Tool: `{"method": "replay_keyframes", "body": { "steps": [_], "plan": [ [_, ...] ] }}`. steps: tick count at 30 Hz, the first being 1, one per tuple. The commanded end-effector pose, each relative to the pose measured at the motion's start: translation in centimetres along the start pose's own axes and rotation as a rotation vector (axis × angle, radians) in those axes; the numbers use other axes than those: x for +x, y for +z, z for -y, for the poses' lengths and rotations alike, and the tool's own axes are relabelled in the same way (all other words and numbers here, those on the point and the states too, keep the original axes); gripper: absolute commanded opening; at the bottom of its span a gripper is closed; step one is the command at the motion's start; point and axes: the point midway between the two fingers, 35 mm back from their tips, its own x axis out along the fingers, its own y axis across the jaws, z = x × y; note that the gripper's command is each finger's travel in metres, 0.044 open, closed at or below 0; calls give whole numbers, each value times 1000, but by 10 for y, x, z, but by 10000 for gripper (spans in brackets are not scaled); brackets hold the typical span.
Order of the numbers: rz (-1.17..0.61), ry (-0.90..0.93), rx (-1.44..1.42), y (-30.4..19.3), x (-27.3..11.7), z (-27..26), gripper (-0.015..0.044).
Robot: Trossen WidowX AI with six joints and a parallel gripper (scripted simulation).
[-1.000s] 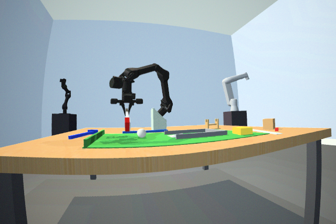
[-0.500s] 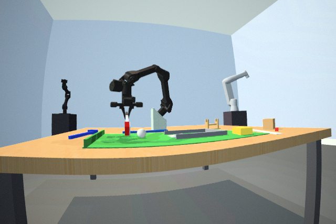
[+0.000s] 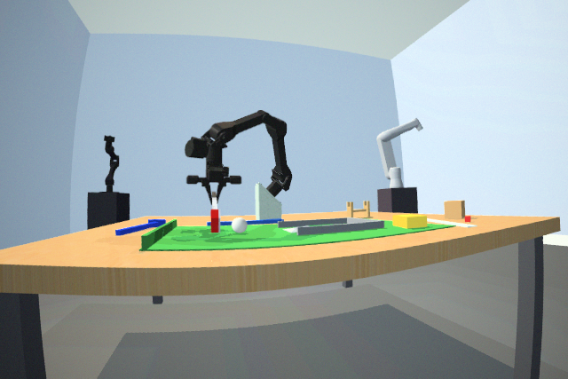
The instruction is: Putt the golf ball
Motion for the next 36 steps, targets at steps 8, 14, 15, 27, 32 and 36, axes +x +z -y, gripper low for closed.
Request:
{"method": "replay_keyframes", "body": {
  "steps": [8,14,15,27,32,36],
  "plan": [
    [6,0,2,1,1,18,0],
    [10,1,4,1,2,30,0],
    [9,2,9,1,3,26,0],
    [9,7,8,9,1,-69,0],
    [9,13,7,2,4,-109,0],
    [9,12,7,3,-2,-108,0]
  ]
}}
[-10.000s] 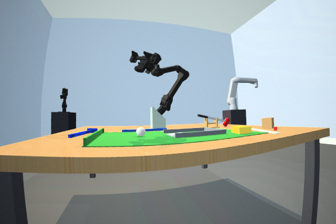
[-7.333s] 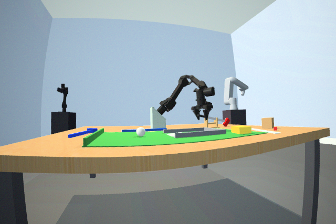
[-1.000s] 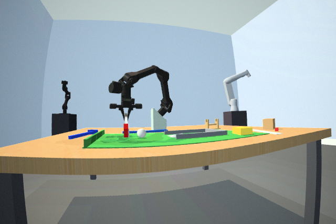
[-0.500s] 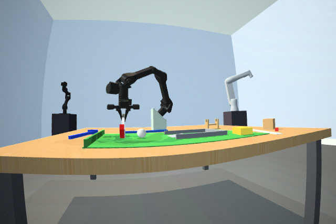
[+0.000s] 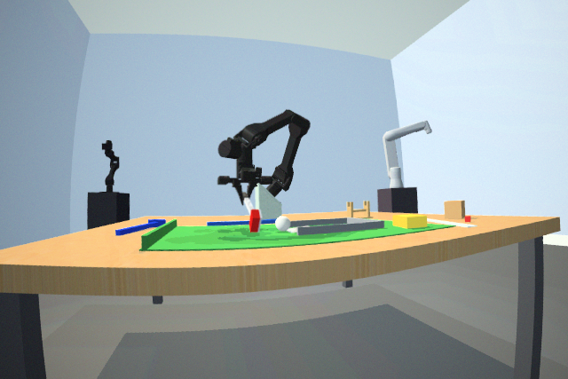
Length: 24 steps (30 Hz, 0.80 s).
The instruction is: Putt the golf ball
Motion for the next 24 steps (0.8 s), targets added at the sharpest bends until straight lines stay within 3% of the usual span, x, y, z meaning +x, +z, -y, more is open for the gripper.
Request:
{"method": "replay_keyframes", "body": {
  "steps": [1,9,24],
  "plan": [
    [11,1,13,-1,-10,-1,0],
    [11,-1,13,-2,-59,-1,0],
    [14,1,21,-2,-53,0,0]
  ]
}}
